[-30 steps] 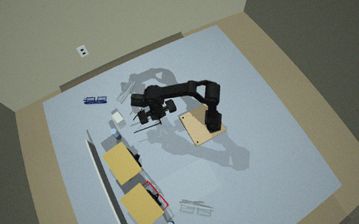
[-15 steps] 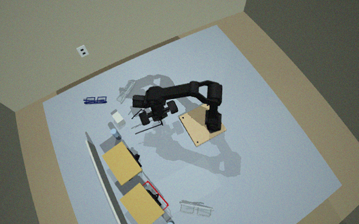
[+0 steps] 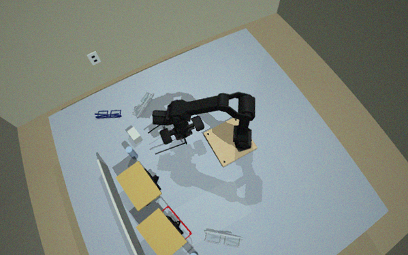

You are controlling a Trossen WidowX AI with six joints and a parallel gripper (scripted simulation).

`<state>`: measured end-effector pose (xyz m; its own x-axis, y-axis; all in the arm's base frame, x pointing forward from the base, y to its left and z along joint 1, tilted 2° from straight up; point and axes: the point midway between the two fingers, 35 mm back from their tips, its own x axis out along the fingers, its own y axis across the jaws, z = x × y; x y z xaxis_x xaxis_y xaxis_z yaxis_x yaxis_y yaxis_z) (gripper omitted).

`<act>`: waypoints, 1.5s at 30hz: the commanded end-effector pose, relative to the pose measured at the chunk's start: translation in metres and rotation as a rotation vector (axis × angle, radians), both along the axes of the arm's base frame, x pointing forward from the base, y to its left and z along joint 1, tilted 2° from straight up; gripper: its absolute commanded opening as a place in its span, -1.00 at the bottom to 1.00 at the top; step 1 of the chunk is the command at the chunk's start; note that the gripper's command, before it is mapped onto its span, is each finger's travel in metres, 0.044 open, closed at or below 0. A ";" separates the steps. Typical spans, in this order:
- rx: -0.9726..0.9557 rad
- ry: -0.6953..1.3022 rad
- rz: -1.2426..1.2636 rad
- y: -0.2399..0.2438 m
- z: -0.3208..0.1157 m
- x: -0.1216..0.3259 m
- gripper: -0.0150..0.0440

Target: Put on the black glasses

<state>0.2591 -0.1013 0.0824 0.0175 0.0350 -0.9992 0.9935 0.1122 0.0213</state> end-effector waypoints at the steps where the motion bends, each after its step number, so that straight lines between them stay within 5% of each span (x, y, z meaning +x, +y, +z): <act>1: -0.004 -0.003 -0.003 0.005 0.001 -0.003 -0.49; 45: -0.003 -0.003 -0.003 0.006 0.001 -0.005 -0.49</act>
<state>0.2531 -0.0925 0.0839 0.0228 0.0323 -0.9992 0.9941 0.1053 0.0261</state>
